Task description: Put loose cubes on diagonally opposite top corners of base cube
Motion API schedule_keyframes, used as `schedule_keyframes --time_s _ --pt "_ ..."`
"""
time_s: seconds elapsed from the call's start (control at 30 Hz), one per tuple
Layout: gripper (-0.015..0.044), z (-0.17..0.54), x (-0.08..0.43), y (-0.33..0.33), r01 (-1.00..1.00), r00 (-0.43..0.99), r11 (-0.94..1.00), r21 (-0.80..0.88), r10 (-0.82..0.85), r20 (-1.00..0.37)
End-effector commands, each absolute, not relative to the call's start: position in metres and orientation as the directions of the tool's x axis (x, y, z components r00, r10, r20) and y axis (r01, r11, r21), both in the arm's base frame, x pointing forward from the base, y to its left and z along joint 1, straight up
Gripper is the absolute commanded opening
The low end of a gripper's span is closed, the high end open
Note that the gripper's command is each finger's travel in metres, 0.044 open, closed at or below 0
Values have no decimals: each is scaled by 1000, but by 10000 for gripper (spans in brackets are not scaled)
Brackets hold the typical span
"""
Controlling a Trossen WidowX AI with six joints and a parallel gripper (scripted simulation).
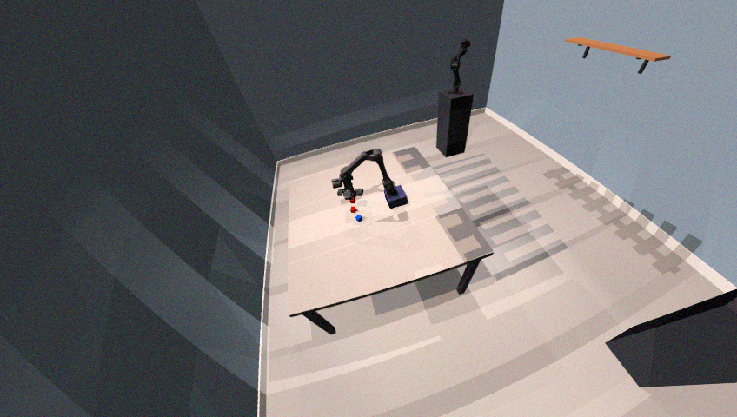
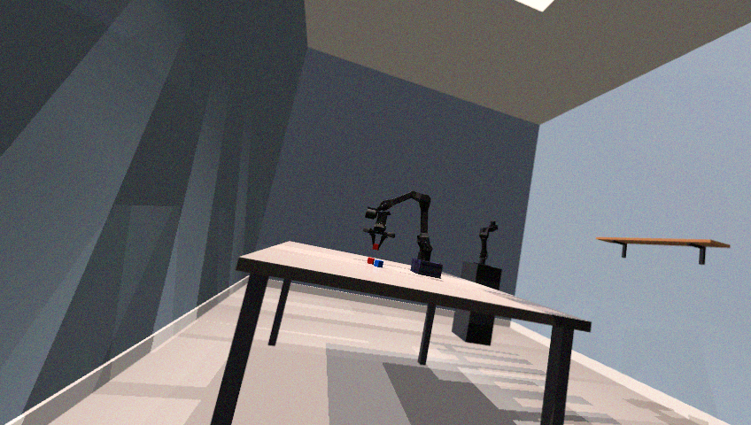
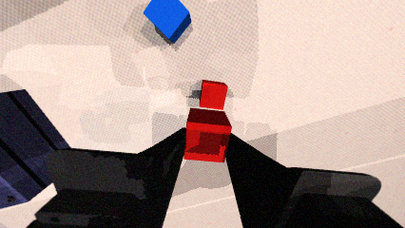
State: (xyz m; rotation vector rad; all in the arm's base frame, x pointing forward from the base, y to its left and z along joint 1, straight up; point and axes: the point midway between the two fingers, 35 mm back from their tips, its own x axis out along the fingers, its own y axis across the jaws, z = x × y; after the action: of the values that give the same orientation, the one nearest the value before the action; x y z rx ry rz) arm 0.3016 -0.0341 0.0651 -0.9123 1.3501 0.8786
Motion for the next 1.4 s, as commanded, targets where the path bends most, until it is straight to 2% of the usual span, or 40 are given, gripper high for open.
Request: schedule_keyframes --time_s 0.0,0.87,1.37 --pt "105 62 302 -19 -922 33 385 -31 -1 -999" --pt "105 44 290 62 -962 32 273 -29 7 -999" --pt "105 42 289 64 -962 32 270 -29 7 -999"
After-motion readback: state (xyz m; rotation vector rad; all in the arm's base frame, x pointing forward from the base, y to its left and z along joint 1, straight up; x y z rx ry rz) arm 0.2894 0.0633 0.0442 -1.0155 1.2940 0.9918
